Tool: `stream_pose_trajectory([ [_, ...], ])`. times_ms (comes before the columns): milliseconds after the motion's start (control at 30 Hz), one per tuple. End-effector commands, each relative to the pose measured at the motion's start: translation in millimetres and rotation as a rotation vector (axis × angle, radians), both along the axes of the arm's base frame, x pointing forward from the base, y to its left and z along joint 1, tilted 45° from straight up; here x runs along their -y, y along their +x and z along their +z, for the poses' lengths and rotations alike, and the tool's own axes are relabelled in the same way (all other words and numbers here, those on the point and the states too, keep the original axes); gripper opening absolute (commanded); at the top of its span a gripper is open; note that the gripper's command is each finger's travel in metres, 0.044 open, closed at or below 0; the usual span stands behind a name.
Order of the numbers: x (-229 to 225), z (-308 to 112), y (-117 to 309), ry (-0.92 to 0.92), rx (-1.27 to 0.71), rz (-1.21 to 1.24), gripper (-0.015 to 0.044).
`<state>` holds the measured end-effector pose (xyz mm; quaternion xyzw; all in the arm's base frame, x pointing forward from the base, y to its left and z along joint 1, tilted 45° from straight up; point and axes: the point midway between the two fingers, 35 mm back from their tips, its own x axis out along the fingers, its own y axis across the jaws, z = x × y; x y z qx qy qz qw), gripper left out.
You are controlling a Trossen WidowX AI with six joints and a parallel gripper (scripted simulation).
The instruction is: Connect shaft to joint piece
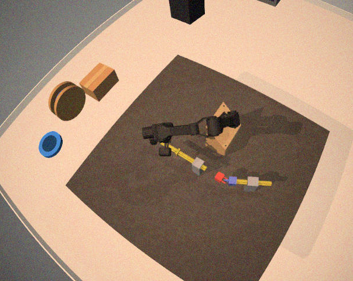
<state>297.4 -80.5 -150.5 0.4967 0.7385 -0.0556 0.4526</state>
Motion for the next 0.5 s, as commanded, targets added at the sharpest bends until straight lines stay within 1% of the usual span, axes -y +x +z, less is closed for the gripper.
stream_pose_trajectory([
  [0, -5.6, -5.9, -2.9, -0.005, -0.089, -0.085, 0.0440],
  [367, -17.3, -17.4, -5.4, -0.044, -0.353, -0.350, 0.0440],
  [467, -18.9, -18.9, -5.8, -0.050, -0.388, -0.385, 0.0440],
])
